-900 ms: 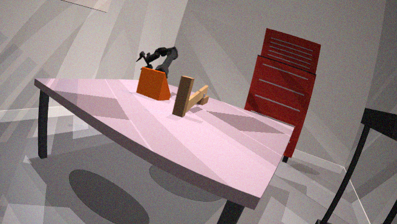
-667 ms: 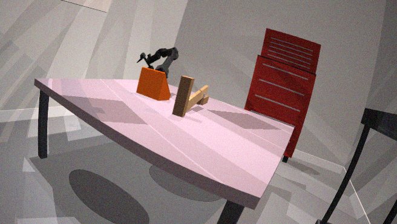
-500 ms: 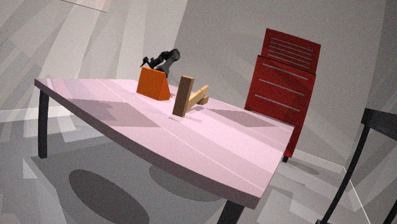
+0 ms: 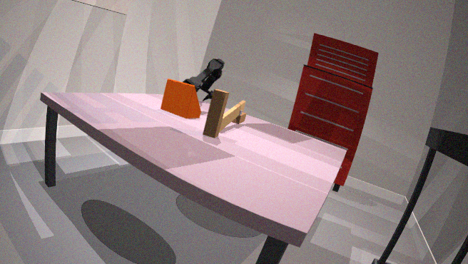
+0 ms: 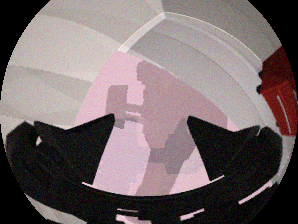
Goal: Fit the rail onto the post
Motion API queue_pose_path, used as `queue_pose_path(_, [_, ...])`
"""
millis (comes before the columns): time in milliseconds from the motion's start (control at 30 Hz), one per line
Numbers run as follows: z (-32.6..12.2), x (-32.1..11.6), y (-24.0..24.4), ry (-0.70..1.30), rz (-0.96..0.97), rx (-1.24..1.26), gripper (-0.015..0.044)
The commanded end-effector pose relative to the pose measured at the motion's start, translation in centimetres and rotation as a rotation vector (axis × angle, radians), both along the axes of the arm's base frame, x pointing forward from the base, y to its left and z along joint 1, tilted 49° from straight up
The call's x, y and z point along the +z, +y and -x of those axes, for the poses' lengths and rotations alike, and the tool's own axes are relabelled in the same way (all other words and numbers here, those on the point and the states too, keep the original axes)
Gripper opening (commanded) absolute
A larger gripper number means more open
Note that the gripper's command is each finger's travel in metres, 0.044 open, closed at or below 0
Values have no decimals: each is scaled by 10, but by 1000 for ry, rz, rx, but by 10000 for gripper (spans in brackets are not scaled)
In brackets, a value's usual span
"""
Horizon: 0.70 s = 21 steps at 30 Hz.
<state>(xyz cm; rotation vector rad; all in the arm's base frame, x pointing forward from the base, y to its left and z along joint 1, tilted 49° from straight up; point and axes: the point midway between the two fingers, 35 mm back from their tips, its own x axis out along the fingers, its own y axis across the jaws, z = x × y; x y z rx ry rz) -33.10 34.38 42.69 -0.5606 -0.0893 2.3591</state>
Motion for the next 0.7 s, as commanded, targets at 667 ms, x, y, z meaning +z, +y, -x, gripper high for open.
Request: queue_pose_path(667, [-313,33,91,-158,-221,-636,440])
